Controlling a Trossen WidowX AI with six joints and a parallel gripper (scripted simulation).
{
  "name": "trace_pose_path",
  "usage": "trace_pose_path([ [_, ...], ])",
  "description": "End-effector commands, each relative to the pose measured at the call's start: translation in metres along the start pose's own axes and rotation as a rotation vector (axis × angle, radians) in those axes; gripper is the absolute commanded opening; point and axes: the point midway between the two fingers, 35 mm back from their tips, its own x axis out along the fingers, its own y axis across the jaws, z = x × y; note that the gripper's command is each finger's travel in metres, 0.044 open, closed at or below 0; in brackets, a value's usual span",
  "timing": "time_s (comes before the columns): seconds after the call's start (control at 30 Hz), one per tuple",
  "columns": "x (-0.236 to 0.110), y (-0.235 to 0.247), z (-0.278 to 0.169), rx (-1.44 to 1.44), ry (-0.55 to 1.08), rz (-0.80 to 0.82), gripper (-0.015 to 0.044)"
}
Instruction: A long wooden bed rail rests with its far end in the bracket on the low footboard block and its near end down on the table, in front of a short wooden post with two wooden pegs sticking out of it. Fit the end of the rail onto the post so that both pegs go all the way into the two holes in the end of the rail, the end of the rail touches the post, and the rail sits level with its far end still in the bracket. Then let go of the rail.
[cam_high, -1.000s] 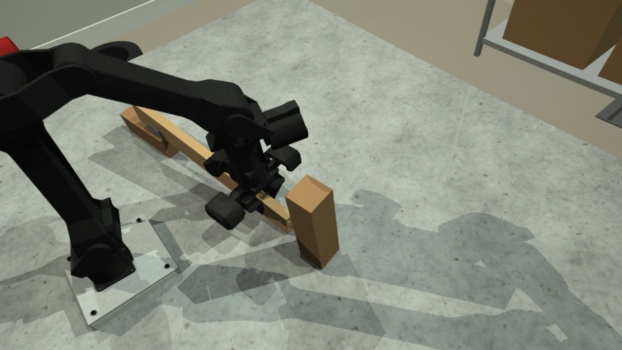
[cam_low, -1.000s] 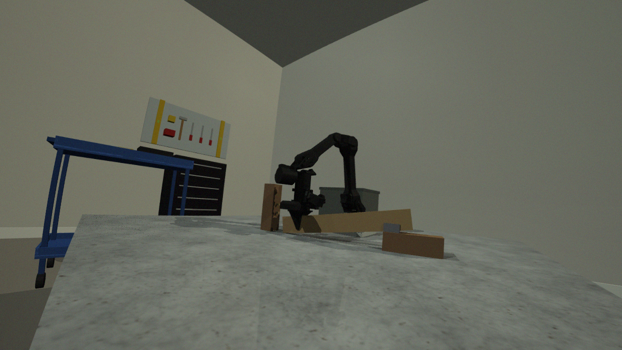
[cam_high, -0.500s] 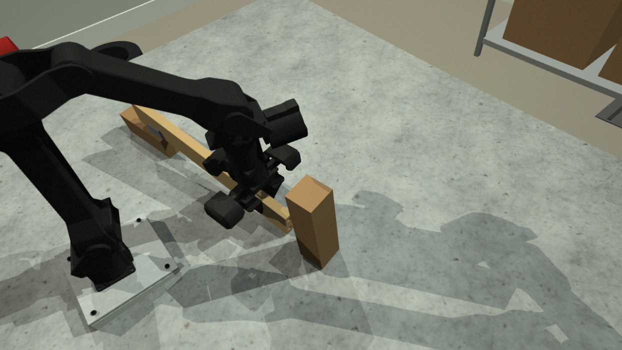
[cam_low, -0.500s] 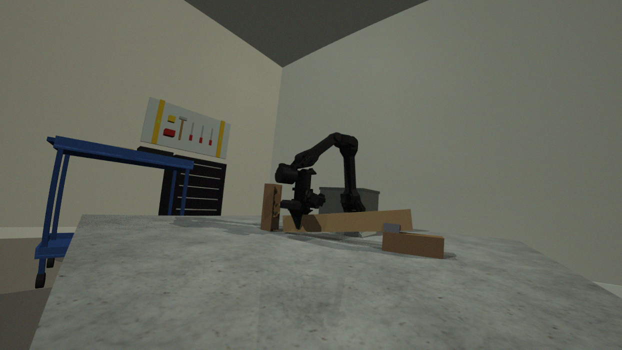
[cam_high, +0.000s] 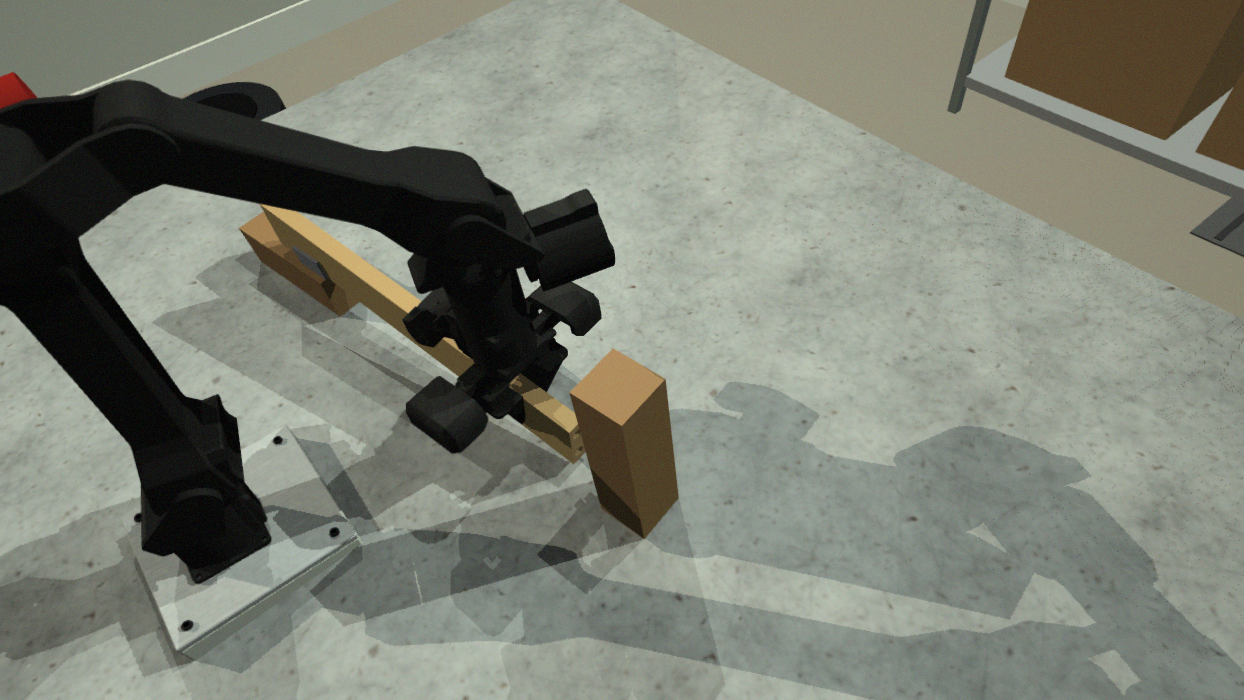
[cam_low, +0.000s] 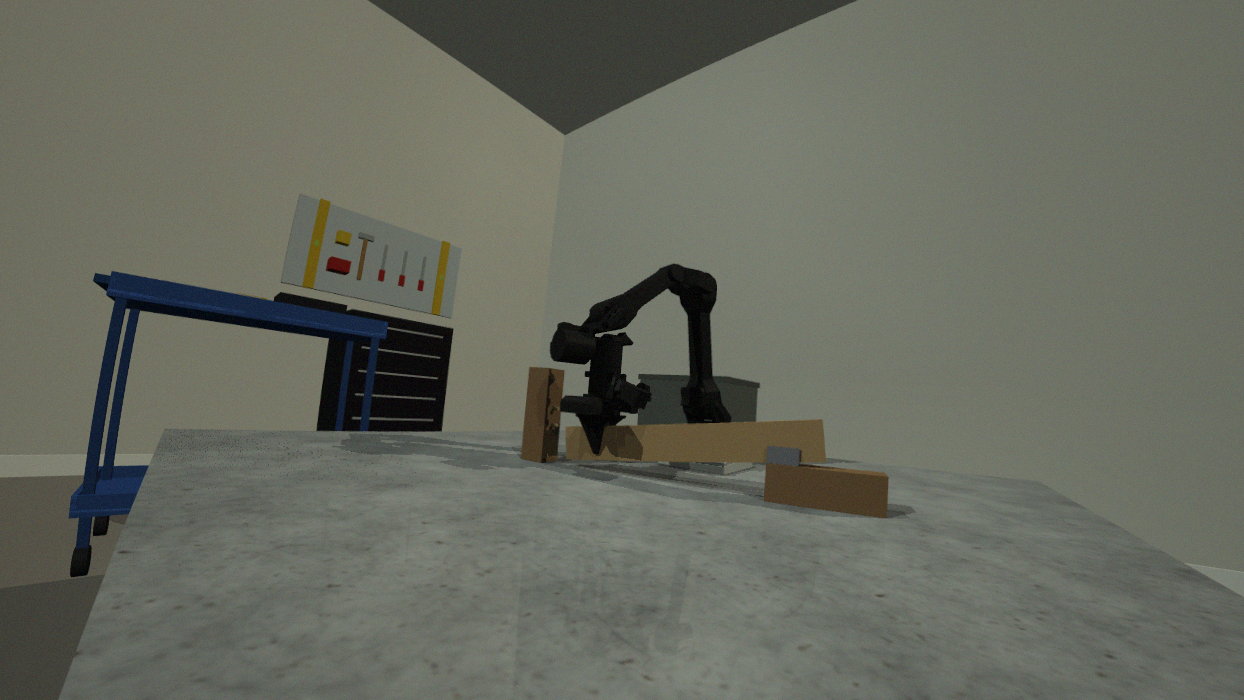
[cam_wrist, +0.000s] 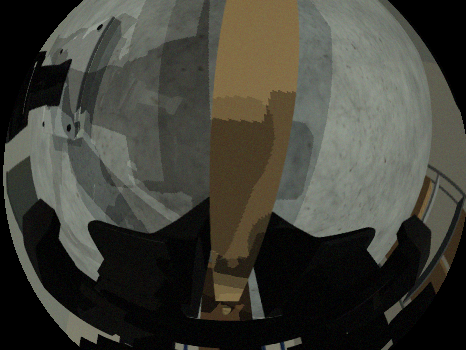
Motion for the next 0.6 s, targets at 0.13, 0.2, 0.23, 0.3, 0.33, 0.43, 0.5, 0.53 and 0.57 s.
trace_pose_path([
  [0.13,-0.0063,-0.0019,0.0006,0.001,-0.005,-0.008,0.0000],
  [0.2,-0.0073,-0.0020,0.0006,0.001,-0.005,-0.008,0.0000],
  [0.23,-0.0078,-0.0020,0.0006,0.001,-0.005,-0.008,0.0000],
  [0.3,-0.0088,-0.0021,0.0006,0.001,-0.005,-0.008,0.0000],
  [0.33,-0.0093,-0.0021,0.0006,0.001,-0.005,-0.008,0.0000],
  [0.43,-0.0108,-0.0021,0.0006,0.001,-0.005,-0.008,0.0000],
  [0.5,-0.0118,-0.0022,0.0006,0.001,-0.005,-0.008,0.0000],
  [0.53,-0.0123,-0.0022,0.0006,0.001,-0.005,-0.008,0.0000],
  [0.57,-0.0128,-0.0022,0.0006,0.001,-0.005,-0.008,0.0000],
])
